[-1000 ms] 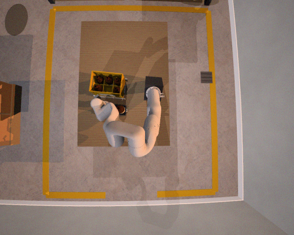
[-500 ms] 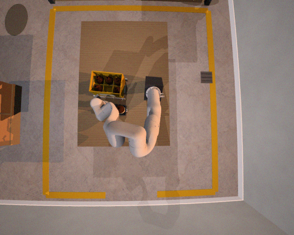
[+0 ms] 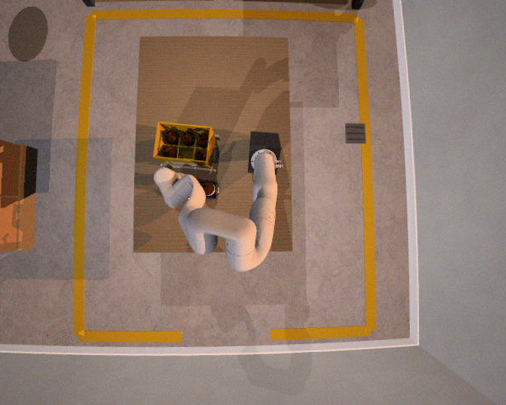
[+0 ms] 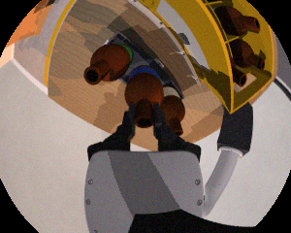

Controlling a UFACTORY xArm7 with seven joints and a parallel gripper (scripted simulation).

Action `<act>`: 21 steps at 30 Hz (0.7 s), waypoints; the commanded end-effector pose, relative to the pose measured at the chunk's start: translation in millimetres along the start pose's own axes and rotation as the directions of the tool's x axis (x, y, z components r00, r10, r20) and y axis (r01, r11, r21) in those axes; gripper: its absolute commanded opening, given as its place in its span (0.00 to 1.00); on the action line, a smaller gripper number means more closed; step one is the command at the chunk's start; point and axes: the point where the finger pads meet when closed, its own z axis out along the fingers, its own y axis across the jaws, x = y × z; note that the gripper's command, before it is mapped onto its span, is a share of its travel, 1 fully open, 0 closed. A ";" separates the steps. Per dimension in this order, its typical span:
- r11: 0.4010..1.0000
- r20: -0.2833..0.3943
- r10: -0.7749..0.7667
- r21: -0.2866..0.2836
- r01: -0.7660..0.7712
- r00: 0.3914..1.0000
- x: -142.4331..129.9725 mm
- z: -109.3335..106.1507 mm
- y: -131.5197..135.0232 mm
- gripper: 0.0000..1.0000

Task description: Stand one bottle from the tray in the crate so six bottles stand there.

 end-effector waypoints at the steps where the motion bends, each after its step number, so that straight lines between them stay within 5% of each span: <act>1: 1.000 -0.003 0.000 0.002 0.000 1.000 1.0 -4.7 -0.3 0.00; 21: 1.000 -0.003 0.000 0.002 0.000 1.000 0.4 -18.8 1.1 0.00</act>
